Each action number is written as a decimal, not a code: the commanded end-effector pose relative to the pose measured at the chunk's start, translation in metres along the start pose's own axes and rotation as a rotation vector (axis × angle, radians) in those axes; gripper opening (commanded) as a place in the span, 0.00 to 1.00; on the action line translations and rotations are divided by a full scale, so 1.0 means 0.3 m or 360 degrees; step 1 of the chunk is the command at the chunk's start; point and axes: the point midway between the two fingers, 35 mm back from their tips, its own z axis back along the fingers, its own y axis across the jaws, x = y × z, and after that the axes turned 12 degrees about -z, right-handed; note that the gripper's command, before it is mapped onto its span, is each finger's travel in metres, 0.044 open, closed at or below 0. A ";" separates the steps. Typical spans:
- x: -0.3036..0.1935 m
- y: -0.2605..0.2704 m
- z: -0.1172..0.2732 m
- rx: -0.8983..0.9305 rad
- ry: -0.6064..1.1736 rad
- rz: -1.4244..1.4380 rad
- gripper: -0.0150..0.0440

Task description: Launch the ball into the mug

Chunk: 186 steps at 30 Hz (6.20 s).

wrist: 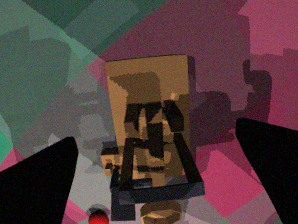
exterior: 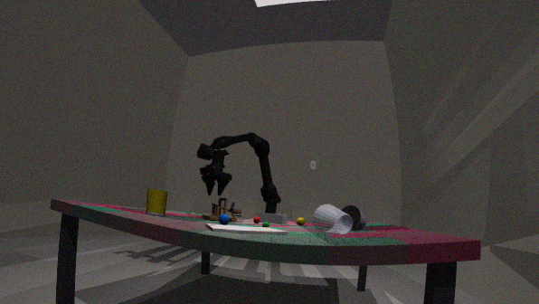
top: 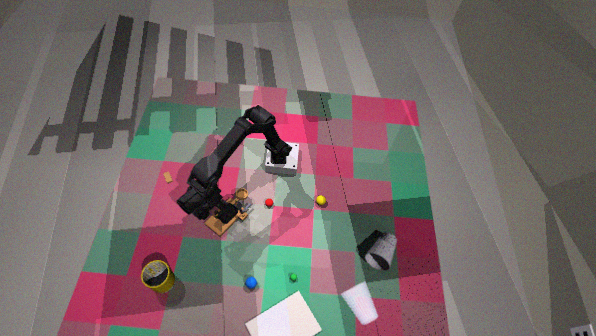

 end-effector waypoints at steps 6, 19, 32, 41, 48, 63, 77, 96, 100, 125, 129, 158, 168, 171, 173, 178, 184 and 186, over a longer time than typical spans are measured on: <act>-0.019 -0.006 -0.100 -0.0012 0.0036 -0.0008 1.00; -0.018 -0.006 -0.169 -0.0012 0.0036 -0.0008 1.00; -0.021 -0.007 -0.239 -0.0012 0.0036 -0.0008 1.00; -0.025 -0.007 -0.274 -0.0012 0.0036 -0.0008 1.00; -0.021 -0.005 -0.261 -0.0006 0.0031 -0.0001 0.69; -0.016 -0.005 -0.106 -0.0009 0.0032 -0.0001 0.25; -0.011 -0.007 -0.147 -0.0011 0.0034 -0.0007 0.25; -0.015 -0.009 -0.250 -0.0012 0.0035 -0.0009 0.25; -0.017 -0.009 -0.256 -0.0011 0.0042 -0.0006 0.25; -0.005 -0.006 0.039 -0.0011 0.0043 -0.0007 1.00; -0.009 -0.006 0.076 -0.0011 0.0043 -0.0007 1.00; -0.015 -0.007 -0.158 -0.0012 0.0036 -0.0014 1.00; -0.018 -0.008 -0.212 -0.0012 0.0036 -0.0014 1.00; -0.019 -0.009 -0.228 -0.0012 0.0036 -0.0014 1.00; -0.020 -0.009 -0.239 -0.0012 0.0036 -0.0014 1.00; -0.023 -0.010 -0.266 -0.0012 0.0036 -0.0014 1.00; -0.020 -0.009 -0.261 -0.0008 0.0030 -0.0006 0.91; -0.020 -0.009 -0.261 -0.0008 0.0030 -0.0006 0.82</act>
